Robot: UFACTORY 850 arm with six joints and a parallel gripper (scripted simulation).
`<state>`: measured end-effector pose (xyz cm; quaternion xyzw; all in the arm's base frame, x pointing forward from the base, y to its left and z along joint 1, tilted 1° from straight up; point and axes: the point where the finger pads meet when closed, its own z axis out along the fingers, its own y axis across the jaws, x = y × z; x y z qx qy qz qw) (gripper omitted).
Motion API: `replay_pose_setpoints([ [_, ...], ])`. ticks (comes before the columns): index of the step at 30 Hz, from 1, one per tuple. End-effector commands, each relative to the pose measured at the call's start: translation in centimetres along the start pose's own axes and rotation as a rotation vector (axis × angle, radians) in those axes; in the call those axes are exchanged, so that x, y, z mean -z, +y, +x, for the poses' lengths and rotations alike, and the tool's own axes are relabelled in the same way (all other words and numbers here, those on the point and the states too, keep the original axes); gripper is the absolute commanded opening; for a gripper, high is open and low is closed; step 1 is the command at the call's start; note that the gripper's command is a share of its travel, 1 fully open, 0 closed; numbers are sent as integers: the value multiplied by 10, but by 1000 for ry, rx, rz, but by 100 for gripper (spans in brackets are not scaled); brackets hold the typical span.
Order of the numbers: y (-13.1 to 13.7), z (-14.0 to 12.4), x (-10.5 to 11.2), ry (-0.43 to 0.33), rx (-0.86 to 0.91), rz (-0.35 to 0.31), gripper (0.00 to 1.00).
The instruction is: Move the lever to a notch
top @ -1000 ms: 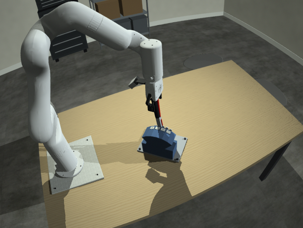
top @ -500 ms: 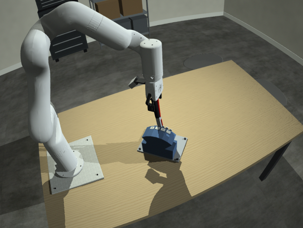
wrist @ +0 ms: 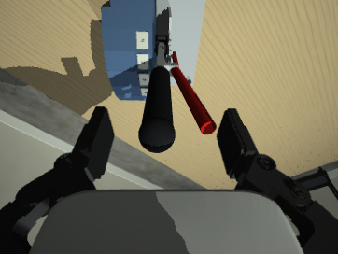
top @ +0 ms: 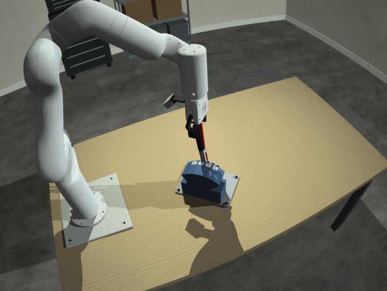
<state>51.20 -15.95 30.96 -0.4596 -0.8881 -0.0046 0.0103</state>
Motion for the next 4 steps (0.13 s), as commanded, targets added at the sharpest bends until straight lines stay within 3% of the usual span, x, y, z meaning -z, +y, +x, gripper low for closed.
replay_pose_setpoints([
  [1, 0, 0, 5, -1, 0, -1, 100],
  [4, 0, 0, 5, -1, 0, -1, 100],
])
